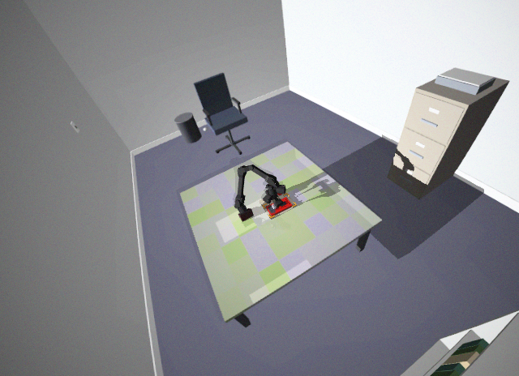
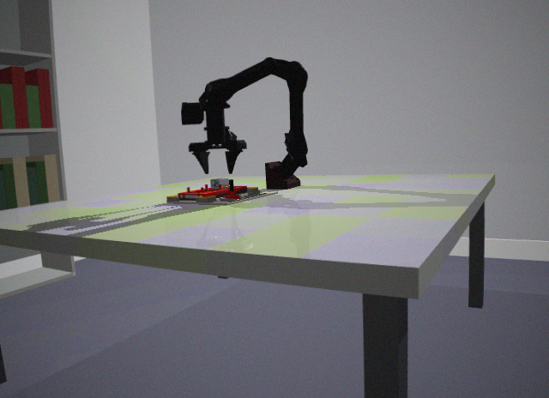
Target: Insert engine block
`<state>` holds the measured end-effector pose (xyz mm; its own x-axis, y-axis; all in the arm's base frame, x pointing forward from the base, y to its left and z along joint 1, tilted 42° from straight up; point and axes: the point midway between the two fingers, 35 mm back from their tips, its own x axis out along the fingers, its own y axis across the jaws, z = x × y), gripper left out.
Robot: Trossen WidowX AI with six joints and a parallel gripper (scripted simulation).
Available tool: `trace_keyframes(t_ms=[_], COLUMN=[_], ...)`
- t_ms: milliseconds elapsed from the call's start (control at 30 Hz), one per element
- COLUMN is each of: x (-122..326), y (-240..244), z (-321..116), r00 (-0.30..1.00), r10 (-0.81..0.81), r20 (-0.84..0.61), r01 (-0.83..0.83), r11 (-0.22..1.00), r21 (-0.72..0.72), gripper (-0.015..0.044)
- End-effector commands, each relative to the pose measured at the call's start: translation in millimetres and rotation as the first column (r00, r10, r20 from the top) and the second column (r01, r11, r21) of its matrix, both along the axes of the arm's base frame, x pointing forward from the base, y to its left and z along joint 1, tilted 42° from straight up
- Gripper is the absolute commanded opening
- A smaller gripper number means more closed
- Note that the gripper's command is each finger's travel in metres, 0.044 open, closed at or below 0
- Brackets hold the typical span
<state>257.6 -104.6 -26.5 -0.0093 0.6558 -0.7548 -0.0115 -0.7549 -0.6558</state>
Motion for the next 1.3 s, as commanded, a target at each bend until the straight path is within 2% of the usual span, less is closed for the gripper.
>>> trace_keyframes(t_ms=[0,433,800,1067,1200,1267], x=[-1.1,-1.5,-1.5,-1.5,0.3,2.7], y=[5.8,18.1,18.1,18.1,14.3,9.1], z=[-5.6,-19.1,-19.1,-19.1,-17.8,-15.9], r00=[1.0,1.0,1.0,1.0,1.0,1.0], r10=[-0.005,-0.005,-0.005,-0.005,0.0,0.006], r20=[-0.005,-0.005,-0.005,-0.005,0.009,0.028], r01=[0.005,0.005,0.005,0.005,0.0,-0.005], r11=[1.0,1.0,1.0,1.0,1.0,0.999], r21=[0.006,0.006,0.006,0.006,-0.011,-0.034], gripper=[0.044,0.044,0.0151,0.0098,0.0,0.0])
